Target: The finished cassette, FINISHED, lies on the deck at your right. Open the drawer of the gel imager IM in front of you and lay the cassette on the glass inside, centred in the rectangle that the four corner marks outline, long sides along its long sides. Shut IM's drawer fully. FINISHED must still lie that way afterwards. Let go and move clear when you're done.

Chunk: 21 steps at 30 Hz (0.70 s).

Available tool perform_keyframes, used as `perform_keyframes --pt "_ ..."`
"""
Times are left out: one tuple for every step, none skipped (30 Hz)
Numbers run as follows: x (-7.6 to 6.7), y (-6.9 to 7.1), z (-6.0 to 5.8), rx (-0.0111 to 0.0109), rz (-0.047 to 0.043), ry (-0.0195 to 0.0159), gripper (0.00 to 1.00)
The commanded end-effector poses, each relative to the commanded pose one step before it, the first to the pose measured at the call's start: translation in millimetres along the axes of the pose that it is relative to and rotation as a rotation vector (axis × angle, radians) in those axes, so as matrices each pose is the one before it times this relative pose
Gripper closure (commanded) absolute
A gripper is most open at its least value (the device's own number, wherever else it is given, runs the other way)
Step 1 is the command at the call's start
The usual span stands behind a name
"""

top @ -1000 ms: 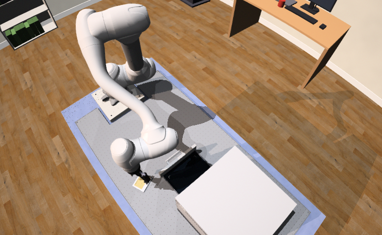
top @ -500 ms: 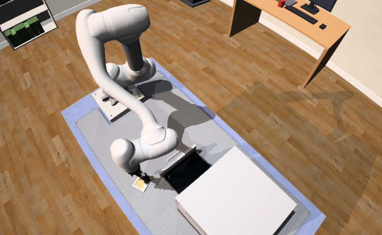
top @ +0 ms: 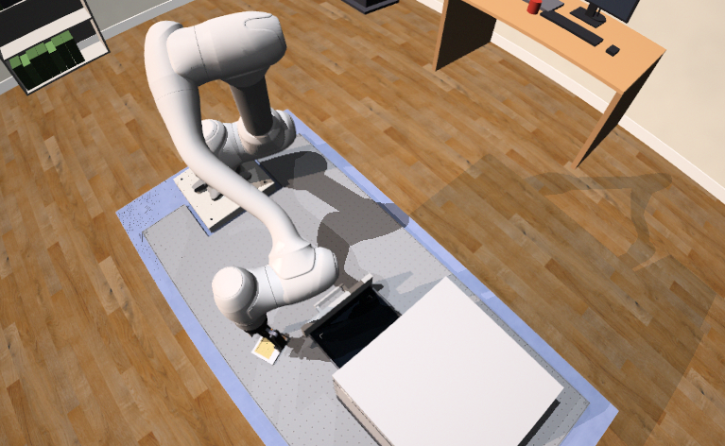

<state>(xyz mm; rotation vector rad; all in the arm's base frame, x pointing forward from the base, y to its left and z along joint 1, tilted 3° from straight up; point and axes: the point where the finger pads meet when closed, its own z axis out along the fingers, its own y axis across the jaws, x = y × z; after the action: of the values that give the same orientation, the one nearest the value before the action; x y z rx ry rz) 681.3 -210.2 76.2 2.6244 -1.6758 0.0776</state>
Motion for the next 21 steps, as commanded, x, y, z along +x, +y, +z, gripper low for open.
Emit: perform_keyframes --pt "-0.02 -0.02 3.07 0.00023 -0.00002 -0.00001 0.32" --pt "0.00 0.00 1.33 0.00000 0.00000 0.00000 0.32" --pt "0.00 0.00 1.33 0.00000 0.00000 0.00000 0.32" --pt "0.00 0.00 1.33 0.00000 0.00000 0.00000 0.32" --pt "0.00 0.00 1.33 0.00000 0.00000 0.00000 0.32" --pt "0.00 0.00 1.33 0.00000 0.00000 0.00000 0.32" --pt "0.00 0.00 1.33 0.00000 0.00000 0.00000 0.32" --pt "0.00 0.00 1.33 0.00000 0.00000 0.00000 0.32" --pt "0.00 0.00 1.33 0.00000 0.00000 0.00000 0.32" --pt "0.00 0.00 1.33 0.00000 0.00000 0.00000 0.32" --pt "0.00 0.00 1.33 0.00000 0.00000 0.00000 0.32" --pt "0.00 0.00 1.33 0.00000 0.00000 0.00000 0.32" --pt "0.00 0.00 0.00 0.00000 0.00000 0.00000 0.32" --pt "0.00 0.00 0.00 0.00000 0.00000 0.00000 0.32" --pt "0.00 0.00 1.33 0.00000 0.00000 0.00000 0.32" --pt "0.00 0.00 1.33 0.00000 0.00000 0.00000 0.32" --pt "0.00 0.00 1.33 0.00000 0.00000 0.00000 0.32" --pt "0.00 0.00 1.33 0.00000 0.00000 0.00000 0.32" --pt "0.00 0.00 1.33 0.00000 0.00000 0.00000 0.32" --pt "0.00 0.00 1.33 0.00000 0.00000 0.00000 0.32" --pt "0.00 0.00 1.33 0.00000 0.00000 0.00000 0.32"
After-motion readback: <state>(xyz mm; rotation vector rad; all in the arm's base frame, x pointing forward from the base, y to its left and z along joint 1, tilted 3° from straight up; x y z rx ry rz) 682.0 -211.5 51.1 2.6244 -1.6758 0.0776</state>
